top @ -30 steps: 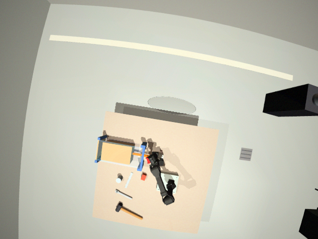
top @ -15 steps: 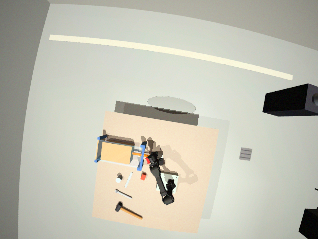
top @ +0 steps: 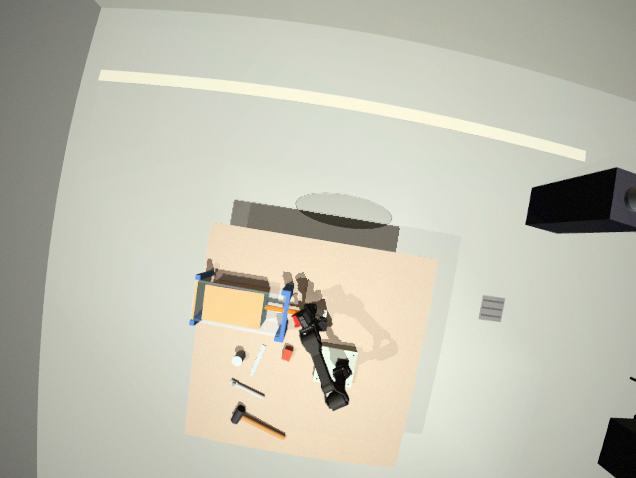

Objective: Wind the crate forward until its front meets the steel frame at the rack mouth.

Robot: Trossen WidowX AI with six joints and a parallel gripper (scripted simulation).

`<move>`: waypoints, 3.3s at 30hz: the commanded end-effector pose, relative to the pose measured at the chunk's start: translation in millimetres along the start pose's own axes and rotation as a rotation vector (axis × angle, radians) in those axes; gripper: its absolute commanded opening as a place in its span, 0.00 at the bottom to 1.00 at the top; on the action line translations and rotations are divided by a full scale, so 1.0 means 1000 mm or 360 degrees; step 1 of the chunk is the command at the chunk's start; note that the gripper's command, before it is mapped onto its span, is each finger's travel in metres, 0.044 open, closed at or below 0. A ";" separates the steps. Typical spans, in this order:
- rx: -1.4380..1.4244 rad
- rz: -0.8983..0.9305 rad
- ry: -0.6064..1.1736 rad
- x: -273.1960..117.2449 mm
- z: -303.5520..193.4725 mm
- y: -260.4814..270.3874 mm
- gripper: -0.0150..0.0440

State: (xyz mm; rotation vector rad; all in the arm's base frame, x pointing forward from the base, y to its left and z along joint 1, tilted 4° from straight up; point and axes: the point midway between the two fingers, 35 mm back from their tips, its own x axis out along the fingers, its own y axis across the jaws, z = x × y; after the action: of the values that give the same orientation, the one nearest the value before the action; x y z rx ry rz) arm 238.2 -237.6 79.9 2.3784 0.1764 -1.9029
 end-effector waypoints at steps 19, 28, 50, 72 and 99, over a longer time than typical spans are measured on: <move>0.0033 0.0000 -0.0011 0.004 0.001 0.001 0.25; -0.0027 -0.0009 -0.0010 0.004 0.001 -0.001 0.25; 0.0114 0.0012 -0.0011 0.004 0.001 0.003 0.25; -0.0152 -0.0028 -0.0009 0.003 0.001 -0.004 0.25; -0.0013 -0.0007 -0.0010 0.004 0.001 0.000 0.25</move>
State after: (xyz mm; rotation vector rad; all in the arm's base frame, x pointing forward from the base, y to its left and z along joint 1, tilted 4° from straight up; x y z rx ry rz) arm 238.2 -236.6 80.0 2.3685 0.1953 -1.8941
